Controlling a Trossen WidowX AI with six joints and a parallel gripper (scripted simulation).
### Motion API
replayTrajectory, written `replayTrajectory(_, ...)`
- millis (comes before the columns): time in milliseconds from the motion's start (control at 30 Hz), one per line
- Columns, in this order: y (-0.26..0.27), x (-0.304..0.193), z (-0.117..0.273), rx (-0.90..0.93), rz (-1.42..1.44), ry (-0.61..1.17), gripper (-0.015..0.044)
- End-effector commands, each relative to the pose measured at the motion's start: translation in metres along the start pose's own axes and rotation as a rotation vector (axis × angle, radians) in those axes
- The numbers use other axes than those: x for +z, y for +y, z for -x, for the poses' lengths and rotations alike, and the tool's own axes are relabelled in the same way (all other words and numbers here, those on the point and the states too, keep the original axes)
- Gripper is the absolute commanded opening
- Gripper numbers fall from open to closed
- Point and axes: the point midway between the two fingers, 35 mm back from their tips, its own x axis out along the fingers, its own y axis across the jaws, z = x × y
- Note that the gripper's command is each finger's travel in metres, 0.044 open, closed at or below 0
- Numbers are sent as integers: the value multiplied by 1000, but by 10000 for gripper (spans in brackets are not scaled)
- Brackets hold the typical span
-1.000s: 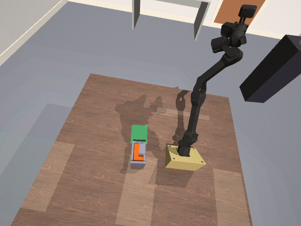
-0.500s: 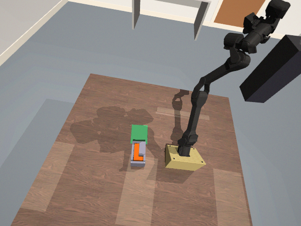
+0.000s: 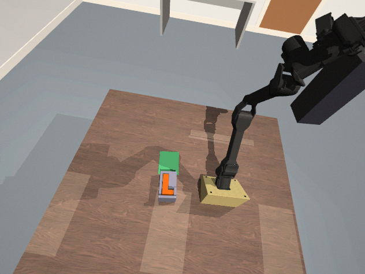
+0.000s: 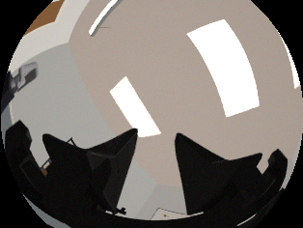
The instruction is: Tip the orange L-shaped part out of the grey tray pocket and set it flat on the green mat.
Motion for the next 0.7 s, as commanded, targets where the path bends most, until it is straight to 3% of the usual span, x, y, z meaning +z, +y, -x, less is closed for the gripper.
replayTrajectory(0,-68,-32,17,-191,-13,95,180)
replayTrajectory(333,-193,-98,89,-595,-84,287,180)
replayTrajectory(667,-292,-142,204,-1024,-150,446,180)
